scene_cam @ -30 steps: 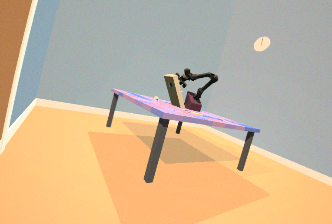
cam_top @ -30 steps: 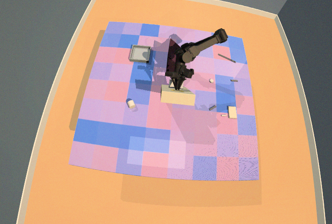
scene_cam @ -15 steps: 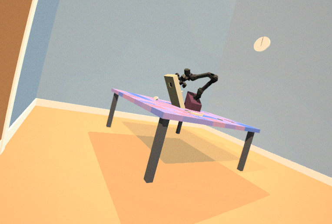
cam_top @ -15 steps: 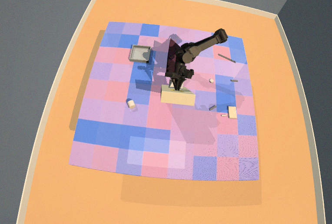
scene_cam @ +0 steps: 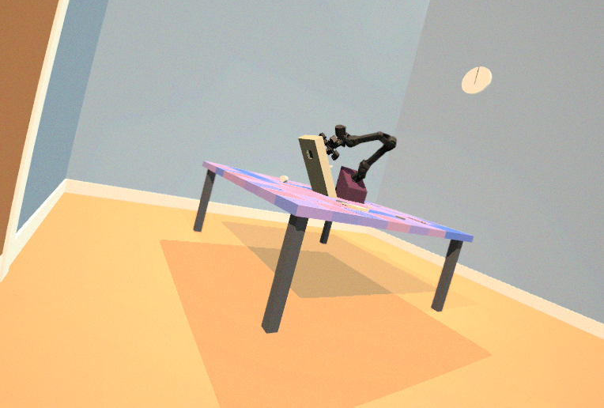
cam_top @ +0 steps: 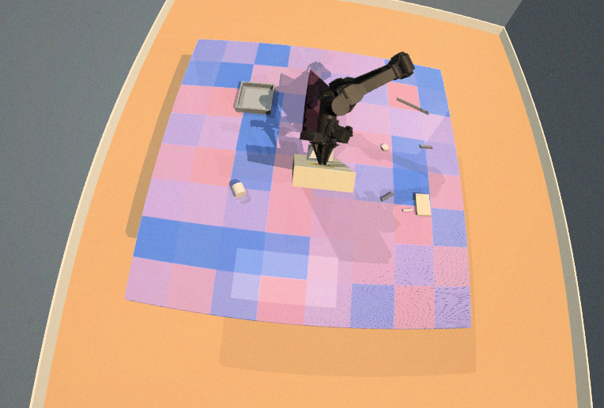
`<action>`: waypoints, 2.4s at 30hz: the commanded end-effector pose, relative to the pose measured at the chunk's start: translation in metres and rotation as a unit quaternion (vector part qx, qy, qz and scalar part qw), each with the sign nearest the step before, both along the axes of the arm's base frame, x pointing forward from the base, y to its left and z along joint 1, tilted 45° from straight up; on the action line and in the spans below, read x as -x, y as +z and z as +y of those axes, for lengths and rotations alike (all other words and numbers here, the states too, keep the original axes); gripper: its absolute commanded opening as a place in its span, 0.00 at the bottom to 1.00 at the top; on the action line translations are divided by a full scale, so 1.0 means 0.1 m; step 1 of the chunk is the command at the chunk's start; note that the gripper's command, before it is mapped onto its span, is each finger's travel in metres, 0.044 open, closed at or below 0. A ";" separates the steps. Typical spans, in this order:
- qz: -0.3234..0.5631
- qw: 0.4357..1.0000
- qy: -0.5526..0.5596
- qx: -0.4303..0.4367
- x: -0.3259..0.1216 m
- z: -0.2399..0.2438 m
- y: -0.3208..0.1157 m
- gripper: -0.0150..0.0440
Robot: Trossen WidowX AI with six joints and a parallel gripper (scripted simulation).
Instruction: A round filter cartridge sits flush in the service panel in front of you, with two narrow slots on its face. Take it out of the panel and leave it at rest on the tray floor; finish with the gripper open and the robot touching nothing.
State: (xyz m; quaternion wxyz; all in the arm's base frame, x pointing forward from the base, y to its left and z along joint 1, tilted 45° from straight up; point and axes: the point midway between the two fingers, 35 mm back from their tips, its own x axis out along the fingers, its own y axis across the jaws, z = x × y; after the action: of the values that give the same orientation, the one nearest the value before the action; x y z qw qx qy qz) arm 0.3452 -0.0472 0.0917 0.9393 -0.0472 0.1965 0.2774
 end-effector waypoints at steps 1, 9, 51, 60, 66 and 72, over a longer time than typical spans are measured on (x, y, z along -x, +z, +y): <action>0.003 1.000 -0.003 -0.001 -0.01 -0.01 0.00 0.41; 0.003 1.000 -0.003 -0.001 -0.02 -0.01 0.01 0.41; 0.003 1.000 -0.003 -0.001 -0.11 0.04 -0.02 0.41; 0.002 1.000 -0.003 -0.001 -0.14 0.06 -0.03 0.41; 0.002 1.000 -0.003 -0.001 -0.15 0.07 -0.04 0.41; 0.000 1.000 -0.002 -0.003 -0.12 0.05 -0.02 0.40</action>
State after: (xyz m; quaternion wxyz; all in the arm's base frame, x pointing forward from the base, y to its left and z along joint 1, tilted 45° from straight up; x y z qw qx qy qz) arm 0.3567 -0.0418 0.0898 0.9400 -0.0437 0.1956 0.2762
